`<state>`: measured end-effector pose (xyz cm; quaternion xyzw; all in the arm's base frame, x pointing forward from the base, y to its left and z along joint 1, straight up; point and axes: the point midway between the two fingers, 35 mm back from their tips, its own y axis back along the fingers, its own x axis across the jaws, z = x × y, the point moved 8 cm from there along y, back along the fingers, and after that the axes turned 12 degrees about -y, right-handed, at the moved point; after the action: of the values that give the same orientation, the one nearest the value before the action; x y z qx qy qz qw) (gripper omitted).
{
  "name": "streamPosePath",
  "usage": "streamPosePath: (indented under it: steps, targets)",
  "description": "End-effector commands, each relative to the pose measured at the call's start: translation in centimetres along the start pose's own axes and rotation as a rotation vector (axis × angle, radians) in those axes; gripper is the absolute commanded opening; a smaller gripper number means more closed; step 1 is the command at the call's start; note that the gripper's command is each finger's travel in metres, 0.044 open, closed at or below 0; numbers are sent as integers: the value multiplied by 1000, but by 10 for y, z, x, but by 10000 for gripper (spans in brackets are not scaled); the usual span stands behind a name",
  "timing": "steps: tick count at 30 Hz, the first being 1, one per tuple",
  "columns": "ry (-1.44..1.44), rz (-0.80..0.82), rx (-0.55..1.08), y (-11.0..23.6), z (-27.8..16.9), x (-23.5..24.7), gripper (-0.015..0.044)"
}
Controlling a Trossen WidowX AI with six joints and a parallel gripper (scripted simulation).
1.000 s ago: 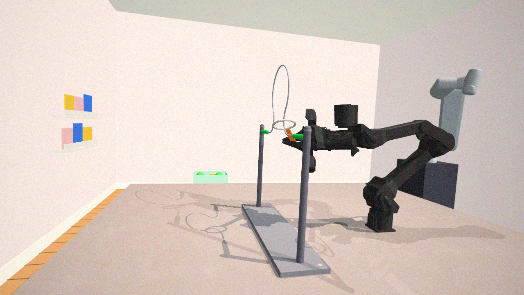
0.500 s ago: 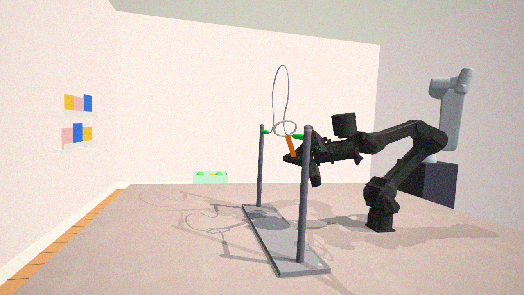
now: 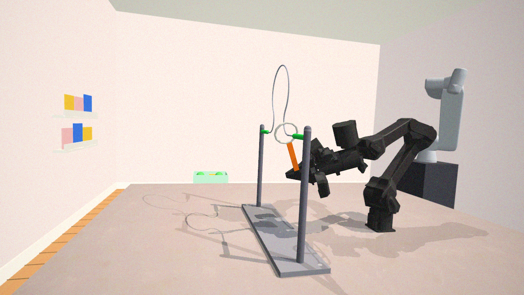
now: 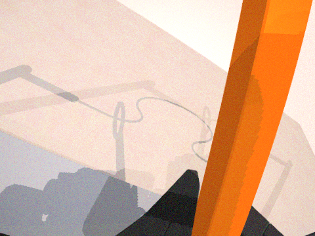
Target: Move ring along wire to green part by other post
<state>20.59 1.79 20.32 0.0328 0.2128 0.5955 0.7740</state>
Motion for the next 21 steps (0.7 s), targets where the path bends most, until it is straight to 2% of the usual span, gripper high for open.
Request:
streamPosePath:
  steps: [1, 21]
  targets:
    - [-80, 32, 21, 2, -1, 12, -150]
    - [-353, 149, 82, 14, 4, 57, -150]
